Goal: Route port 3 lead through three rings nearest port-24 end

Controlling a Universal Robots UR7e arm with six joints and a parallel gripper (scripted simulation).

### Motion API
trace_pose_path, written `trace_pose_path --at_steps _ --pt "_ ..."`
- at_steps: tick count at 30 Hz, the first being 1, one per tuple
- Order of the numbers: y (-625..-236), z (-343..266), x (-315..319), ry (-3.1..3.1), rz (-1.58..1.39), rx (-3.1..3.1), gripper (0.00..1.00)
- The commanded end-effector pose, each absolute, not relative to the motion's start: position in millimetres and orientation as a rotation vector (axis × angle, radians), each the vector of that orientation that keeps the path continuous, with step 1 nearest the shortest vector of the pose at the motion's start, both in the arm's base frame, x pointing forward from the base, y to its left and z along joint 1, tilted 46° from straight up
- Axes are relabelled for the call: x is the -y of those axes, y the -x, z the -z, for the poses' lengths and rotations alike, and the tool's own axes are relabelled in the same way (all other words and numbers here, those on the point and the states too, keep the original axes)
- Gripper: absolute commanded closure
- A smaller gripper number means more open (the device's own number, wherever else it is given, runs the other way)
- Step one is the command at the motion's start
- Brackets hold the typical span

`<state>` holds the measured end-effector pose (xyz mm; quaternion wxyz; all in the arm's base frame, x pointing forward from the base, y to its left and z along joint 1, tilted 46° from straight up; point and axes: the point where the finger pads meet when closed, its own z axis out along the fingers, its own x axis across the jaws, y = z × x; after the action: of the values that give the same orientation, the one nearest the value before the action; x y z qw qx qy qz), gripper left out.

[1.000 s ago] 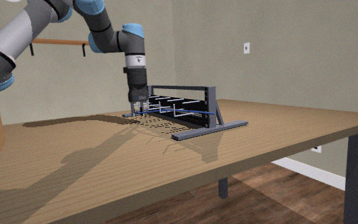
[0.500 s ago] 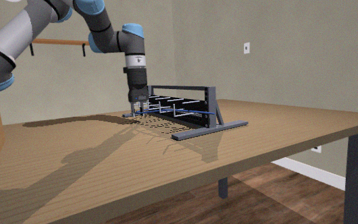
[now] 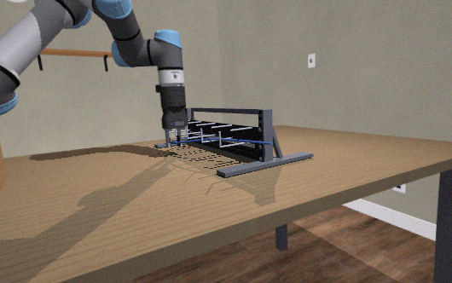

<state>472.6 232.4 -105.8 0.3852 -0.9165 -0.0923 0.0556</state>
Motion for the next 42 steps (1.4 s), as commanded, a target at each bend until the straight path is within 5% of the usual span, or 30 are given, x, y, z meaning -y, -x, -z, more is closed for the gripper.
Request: trace_pose_path --at_steps 1,6,7,42 --pt "-473.2 105.5 -231.9 2.335 -0.14 0.235 0.33" --pt "-473.2 105.5 -231.9 2.335 -0.14 0.235 0.33" --pt "-473.2 105.5 -231.9 2.335 -0.14 0.235 1.0" --pt "-473.2 105.5 -231.9 2.335 -0.14 0.235 1.0"
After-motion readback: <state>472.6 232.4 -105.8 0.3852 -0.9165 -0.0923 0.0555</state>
